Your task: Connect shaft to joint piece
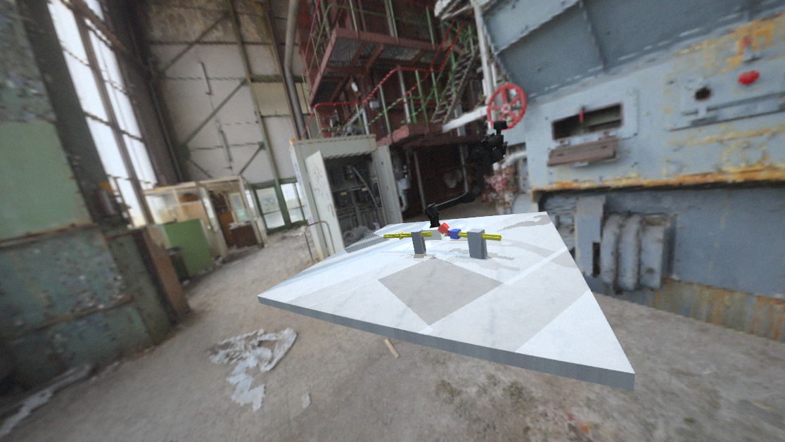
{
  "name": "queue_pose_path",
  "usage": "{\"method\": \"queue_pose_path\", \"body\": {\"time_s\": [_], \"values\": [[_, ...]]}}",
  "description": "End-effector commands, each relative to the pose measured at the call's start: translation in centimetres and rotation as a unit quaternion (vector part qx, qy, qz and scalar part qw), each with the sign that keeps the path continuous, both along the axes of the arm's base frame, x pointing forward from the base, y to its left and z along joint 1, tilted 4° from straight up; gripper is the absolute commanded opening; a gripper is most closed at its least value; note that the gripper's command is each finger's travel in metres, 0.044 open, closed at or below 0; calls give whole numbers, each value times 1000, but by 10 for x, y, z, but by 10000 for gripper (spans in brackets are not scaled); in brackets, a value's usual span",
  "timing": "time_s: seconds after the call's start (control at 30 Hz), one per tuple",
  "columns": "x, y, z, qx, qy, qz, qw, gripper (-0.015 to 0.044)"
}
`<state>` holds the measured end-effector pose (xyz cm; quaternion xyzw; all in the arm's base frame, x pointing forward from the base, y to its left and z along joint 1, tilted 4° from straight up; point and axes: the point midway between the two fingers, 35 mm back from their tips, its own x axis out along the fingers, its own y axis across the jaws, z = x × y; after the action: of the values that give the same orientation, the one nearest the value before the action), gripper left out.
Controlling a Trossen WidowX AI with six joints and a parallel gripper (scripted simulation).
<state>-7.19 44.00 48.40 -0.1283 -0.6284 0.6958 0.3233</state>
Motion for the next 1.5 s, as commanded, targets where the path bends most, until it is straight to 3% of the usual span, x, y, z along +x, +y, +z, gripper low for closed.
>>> {"method": "queue_pose_path", "body": {"time_s": [0.0, 0.1, 0.43, 0.97, 1.47], "values": [[0, 0, 0, 0, 0, 0, 1000, 426], [-2, -3, 4, 11, -1, -1, 1000, 440], [-34, -57, 63, 170, -14, -6, 985, 440], [-63, -160, 141, 390, 26, -29, 920, 440], [-63, -280, 190, 582, 89, -56, 807, 440]]}}
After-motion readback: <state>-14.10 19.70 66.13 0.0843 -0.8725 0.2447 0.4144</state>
